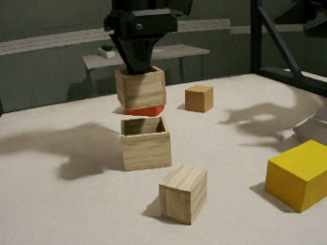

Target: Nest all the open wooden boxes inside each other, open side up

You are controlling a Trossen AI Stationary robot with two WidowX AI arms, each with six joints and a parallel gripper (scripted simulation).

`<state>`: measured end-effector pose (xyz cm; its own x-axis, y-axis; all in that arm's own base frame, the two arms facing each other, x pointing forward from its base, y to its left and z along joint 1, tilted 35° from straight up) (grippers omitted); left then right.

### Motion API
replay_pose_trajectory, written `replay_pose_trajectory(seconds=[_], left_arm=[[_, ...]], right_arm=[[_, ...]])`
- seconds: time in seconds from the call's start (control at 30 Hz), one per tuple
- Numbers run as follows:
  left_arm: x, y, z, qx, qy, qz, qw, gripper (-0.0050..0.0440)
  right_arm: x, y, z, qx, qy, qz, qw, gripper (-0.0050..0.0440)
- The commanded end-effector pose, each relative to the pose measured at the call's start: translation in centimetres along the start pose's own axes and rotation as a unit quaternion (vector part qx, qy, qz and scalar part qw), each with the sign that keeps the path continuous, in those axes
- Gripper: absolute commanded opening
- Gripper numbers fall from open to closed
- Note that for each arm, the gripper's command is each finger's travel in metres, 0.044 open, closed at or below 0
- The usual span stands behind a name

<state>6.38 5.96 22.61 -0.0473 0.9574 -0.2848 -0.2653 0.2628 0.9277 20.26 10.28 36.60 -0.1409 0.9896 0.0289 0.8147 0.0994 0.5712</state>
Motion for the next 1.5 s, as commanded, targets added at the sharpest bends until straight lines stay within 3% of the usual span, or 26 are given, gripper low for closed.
replay_pose_trajectory(seconds=[0.0,0.5,0.73,1.07,1.47], left_arm=[[-0.18,-0.39,-0.43,-0.005,-0.015,0.004,1.000,0.0400],[-0.46,-0.25,-0.46,-0.008,-0.022,0.013,1.000,0.0400],[-0.46,-0.25,-0.46,-0.008,-0.022,0.013,1.000,0.0400],[-0.46,-0.25,-0.46,-0.008,-0.022,0.013,1.000,0.0400],[-0.46,-0.25,-0.46,-0.008,-0.022,0.013,1.000,0.0400]], right_arm=[[0.03,0.22,-0.69,-0.011,0.004,0.002,1.000,0.0254],[0.19,0.48,-0.56,-0.010,0.003,-0.037,0.999,0.0254],[0.13,0.41,-0.59,-0.010,0.002,-0.156,0.988,0.0254],[0.12,0.41,-0.58,-0.010,0.000,-0.292,0.956,0.0254],[0.12,0.29,-0.37,-0.006,-0.001,-0.484,0.875,0.0254]])
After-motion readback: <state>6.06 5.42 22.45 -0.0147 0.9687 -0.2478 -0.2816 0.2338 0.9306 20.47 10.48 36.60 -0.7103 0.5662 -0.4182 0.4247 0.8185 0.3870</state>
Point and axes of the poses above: on each arm, the point midway between the two fingers, 35 mm back from their tips, its own z axis out along the fingers, its own x axis across the jaws, y = z × x, the point moved 10 cm from there along -z, back along the fingers, and after that the axes turned 3 degrees about z, right-handed, at the moved point
